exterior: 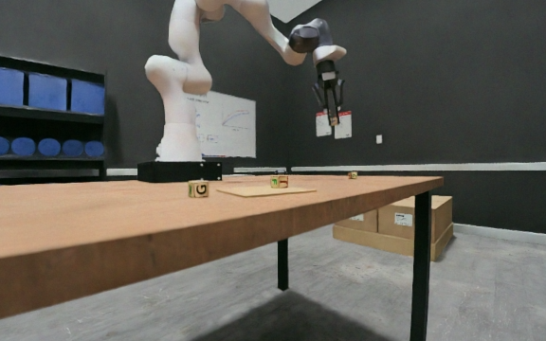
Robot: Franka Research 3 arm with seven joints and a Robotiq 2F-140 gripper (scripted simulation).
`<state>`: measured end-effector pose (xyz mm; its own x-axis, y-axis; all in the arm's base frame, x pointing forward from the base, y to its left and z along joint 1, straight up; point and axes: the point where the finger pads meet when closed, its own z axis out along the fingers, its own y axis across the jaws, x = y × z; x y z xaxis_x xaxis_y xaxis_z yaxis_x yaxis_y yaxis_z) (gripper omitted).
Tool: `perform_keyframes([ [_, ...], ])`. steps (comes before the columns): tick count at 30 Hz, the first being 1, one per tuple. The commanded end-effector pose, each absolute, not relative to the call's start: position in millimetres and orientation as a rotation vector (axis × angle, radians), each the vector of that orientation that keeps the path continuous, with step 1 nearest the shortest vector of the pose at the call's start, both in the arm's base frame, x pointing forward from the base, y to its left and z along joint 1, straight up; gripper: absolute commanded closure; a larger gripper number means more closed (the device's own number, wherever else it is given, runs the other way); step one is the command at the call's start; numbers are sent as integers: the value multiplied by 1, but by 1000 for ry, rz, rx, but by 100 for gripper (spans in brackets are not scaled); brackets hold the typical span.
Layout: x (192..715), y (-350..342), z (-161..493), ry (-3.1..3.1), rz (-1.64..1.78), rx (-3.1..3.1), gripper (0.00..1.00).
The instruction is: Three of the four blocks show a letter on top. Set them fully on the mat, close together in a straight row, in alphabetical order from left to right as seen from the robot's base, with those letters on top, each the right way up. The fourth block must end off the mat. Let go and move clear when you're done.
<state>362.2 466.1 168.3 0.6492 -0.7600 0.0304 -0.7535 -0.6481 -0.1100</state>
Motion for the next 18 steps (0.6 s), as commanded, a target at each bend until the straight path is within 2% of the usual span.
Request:
perform_keyframes([
  [1,367,461,172,1079,-105,-2855,78],
  [18,397,433,186,855,-133,-2928,78],
])
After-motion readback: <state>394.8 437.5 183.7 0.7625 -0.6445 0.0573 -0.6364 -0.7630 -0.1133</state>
